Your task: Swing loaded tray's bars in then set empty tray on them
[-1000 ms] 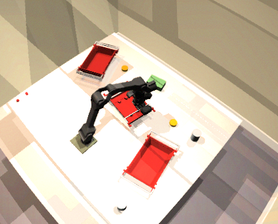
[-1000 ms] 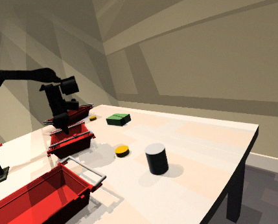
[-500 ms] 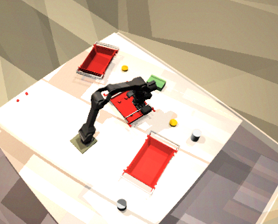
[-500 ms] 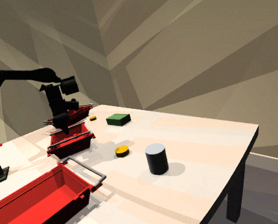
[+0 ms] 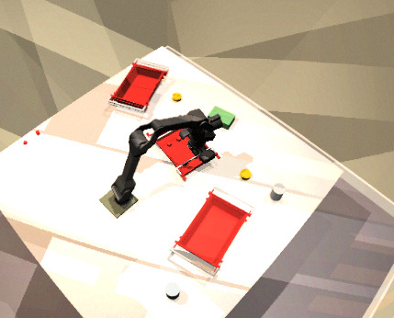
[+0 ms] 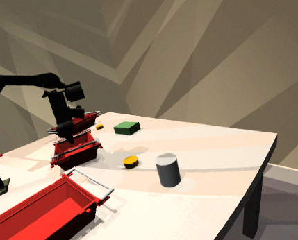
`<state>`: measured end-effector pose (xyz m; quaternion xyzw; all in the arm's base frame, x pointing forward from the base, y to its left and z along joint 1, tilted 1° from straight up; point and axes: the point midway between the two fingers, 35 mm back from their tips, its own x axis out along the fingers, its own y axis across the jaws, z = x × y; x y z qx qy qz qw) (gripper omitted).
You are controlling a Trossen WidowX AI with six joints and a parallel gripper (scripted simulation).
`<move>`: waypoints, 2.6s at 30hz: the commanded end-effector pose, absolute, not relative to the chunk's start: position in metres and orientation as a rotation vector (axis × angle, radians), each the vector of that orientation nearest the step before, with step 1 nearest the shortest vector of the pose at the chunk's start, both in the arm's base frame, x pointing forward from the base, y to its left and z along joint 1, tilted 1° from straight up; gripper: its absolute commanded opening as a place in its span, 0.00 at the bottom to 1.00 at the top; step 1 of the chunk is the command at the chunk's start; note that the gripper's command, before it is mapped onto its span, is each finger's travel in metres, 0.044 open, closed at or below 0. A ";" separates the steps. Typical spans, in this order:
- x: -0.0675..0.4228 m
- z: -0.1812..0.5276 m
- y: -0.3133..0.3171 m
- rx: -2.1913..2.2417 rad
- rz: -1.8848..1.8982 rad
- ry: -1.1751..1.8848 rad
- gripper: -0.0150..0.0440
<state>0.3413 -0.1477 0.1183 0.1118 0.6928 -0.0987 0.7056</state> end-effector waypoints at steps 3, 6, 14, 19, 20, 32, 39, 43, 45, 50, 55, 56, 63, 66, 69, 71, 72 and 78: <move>0.341 0.118 -0.148 0.248 -0.219 1.540 0.25; 0.341 0.118 -0.148 0.248 -0.219 1.540 0.25; 0.341 0.118 -0.148 0.248 -0.219 1.540 0.25; 0.341 0.118 -0.148 0.248 -0.219 1.540 0.25; 0.341 0.118 -0.148 0.248 -0.219 1.540 0.25; 0.343 0.155 -0.149 0.245 -0.223 1.523 0.79; 0.335 0.174 -0.159 0.233 -0.215 1.523 1.00; 0.294 0.162 -0.214 0.160 -0.157 1.535 1.00; 0.270 0.156 -0.238 0.125 -0.128 1.541 1.00; 0.199 0.140 -0.286 0.035 -0.047 1.556 1.00; 0.131 0.126 -0.311 -0.039 0.027 1.567 1.00; 0.117 0.123 -0.314 -0.052 0.042 1.568 1.00; 0.107 0.121 -0.316 -0.063 0.053 1.569 1.00; 0.107 0.119 -0.316 -0.063 0.053 1.569 1.00; 0.108 0.111 -0.317 -0.063 0.053 1.569 1.00; 0.108 0.104 -0.318 -0.063 0.053 1.569 1.00; 0.108 0.099 -0.318 -0.063 0.053 1.569 1.00; 0.108 0.075 -0.319 -0.063 0.053 1.569 1.00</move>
